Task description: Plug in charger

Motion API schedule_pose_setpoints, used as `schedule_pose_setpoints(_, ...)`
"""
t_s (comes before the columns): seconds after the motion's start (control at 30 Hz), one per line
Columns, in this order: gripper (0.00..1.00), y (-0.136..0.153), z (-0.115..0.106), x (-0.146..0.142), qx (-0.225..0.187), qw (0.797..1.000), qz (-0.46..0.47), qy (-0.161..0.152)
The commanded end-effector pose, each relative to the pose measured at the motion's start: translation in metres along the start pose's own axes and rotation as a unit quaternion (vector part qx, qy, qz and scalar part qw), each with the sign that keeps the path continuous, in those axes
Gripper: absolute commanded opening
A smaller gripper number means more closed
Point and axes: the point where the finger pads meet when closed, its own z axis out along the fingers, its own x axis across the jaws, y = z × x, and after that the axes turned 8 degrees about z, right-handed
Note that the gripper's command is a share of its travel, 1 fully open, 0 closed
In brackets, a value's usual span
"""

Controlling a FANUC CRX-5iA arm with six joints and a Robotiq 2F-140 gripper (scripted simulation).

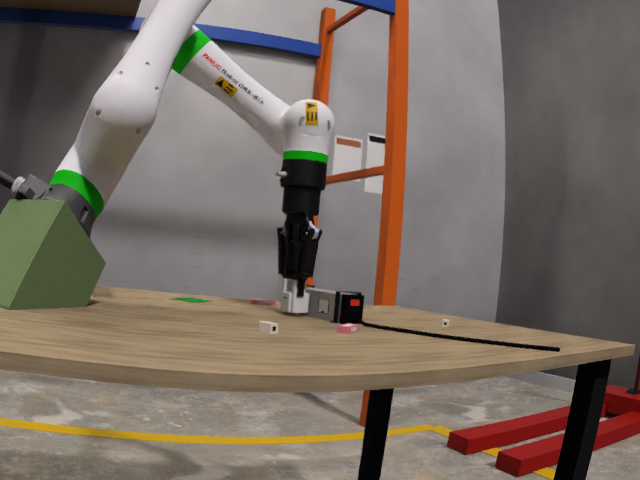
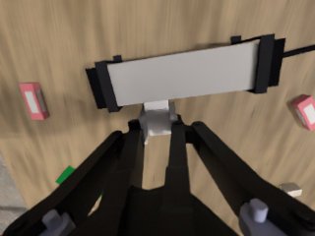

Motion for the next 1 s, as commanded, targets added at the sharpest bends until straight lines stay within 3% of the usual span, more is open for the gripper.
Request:
schedule_pose_setpoints(0.0, 0.1, -0.0022, -0.0009, -0.0001, 0.002, 1.0, 0.0, 0.0)
schedule_pose_setpoints(0.97, 0.1, -0.0051, -0.001, -0.0005, 0.002, 1.0, 0.0, 0.0)
